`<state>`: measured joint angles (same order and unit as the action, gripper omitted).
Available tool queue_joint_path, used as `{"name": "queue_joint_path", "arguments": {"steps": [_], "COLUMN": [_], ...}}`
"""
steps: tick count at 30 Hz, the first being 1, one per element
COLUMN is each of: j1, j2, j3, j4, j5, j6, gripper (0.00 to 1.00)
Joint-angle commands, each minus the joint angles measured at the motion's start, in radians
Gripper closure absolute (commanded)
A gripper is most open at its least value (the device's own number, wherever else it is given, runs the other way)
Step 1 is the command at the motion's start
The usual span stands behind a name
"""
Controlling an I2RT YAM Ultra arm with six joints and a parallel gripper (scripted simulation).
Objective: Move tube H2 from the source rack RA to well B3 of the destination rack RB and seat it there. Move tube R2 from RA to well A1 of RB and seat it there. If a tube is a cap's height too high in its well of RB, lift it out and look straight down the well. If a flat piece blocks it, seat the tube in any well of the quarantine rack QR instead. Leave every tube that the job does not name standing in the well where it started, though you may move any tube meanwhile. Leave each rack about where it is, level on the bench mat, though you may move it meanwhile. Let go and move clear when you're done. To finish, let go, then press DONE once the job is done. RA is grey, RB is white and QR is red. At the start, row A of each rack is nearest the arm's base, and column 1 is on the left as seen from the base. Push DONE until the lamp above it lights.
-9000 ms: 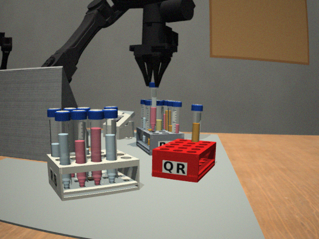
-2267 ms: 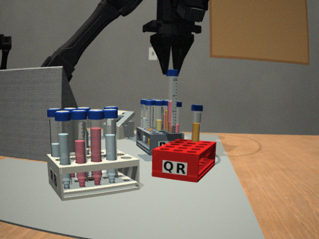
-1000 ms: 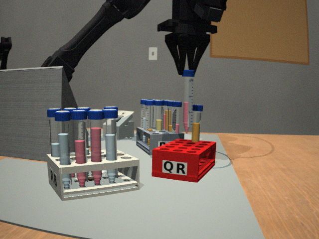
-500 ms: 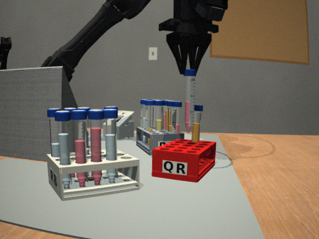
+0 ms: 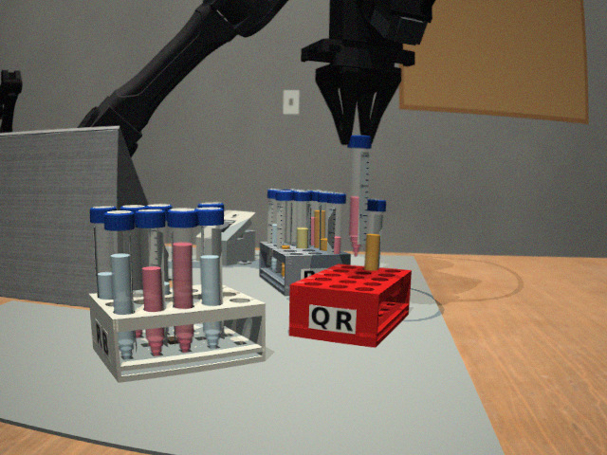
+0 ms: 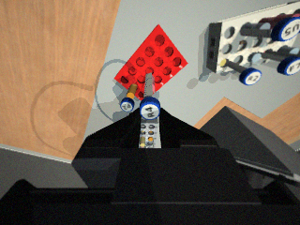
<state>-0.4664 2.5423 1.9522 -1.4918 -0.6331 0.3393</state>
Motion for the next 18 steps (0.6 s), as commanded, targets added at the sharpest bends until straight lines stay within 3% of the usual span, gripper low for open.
{"name": "queue_joint_path", "arguments": {"steps": [1, 8, 18], "j1": [-0.013, -0.004, 0.001], "j2": [-0.026, -0.026, -0.029], "j3": [0.027, -0.020, 0.001], "j4": [0.018, 0.026, 0.038], "j5": [-0.010, -0.011, -0.013], "j6": [0.008, 0.011, 0.015], "gripper": [1.00, 1.00, 1.00]}}
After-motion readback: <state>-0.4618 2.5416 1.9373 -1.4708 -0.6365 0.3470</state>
